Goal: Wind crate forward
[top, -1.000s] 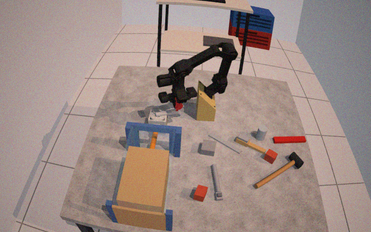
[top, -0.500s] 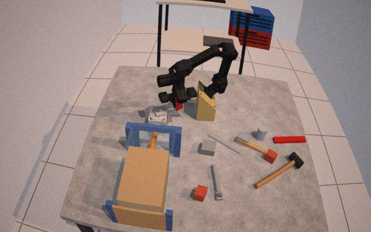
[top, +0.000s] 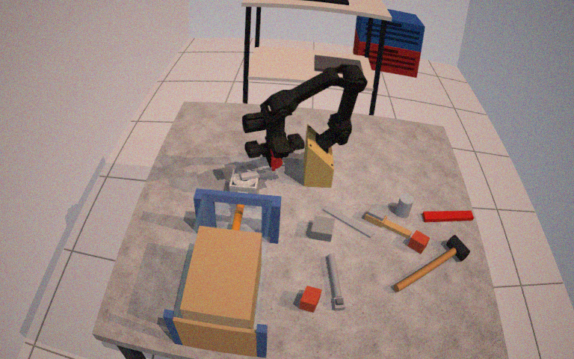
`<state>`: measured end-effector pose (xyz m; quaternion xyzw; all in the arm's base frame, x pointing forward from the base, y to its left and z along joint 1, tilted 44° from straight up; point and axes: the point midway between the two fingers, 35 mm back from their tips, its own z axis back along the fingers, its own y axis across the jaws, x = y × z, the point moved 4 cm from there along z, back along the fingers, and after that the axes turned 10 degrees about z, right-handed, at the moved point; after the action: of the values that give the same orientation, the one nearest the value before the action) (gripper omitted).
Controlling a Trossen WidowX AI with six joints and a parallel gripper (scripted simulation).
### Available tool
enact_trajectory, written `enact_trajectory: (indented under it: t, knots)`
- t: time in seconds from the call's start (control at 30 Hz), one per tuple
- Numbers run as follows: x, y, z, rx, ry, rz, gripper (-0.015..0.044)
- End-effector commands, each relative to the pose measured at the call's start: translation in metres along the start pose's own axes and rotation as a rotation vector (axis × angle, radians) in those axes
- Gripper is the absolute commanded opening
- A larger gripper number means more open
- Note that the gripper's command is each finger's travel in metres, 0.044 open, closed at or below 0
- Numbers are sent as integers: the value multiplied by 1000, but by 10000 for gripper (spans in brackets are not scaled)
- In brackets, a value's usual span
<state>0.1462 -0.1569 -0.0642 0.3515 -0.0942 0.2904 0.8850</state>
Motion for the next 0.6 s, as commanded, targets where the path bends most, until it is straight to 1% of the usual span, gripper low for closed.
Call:
enact_trajectory:
  t: [0.0,0.57]
  knots:
    - [-9,0,-2,0,12,-2,0]
    - [-34,-2,-1,-1,14,-3,0]
